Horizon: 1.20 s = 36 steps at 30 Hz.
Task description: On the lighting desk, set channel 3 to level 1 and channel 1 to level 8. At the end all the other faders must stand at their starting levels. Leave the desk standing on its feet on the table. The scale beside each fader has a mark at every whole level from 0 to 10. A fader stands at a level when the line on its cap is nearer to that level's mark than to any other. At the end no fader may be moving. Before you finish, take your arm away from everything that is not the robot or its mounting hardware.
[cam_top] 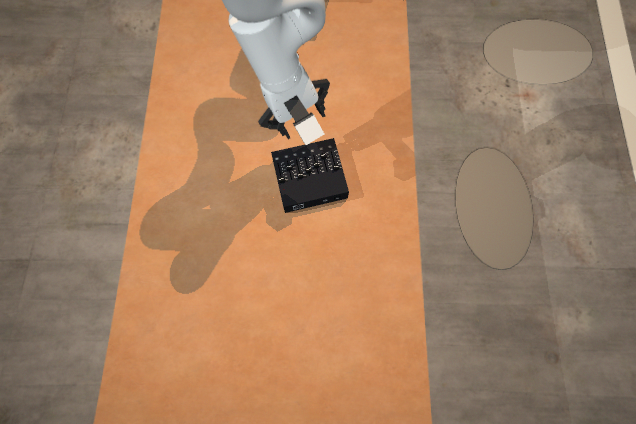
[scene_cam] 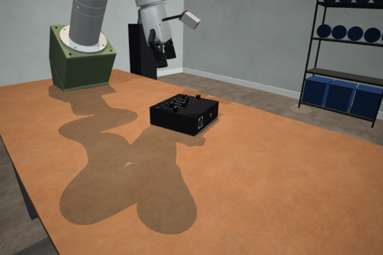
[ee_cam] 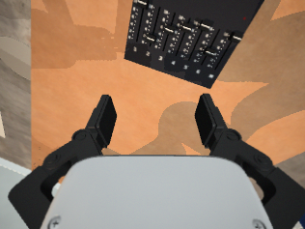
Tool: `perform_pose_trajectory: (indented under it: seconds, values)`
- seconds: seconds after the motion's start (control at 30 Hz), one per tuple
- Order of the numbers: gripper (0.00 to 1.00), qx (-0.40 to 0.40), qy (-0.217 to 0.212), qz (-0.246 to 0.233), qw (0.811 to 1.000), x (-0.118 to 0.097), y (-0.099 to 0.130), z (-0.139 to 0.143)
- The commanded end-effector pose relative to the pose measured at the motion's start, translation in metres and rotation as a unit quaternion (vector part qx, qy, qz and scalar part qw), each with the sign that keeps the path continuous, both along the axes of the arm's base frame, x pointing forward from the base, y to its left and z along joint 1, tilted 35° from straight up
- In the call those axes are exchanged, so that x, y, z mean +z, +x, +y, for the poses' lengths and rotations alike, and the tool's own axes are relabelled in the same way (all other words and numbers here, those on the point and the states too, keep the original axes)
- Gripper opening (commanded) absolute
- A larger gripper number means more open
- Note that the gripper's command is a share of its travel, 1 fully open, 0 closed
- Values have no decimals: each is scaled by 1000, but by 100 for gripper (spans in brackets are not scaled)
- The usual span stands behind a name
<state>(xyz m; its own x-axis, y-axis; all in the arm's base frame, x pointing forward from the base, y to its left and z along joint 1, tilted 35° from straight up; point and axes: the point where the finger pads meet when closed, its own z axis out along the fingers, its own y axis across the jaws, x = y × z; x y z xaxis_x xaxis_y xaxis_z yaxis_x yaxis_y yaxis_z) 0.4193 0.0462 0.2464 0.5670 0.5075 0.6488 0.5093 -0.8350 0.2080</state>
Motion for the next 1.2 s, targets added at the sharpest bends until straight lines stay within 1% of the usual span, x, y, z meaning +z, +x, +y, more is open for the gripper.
perform_pose_trajectory:
  seconds: [0.0,0.07,1.17]
  values:
    - [100,-117,35,-66,990,-1,-4,-13]
    - [100,-148,45,-83,984,-1,-4,-13]
    - [100,-148,45,-83,984,-1,-4,-13]
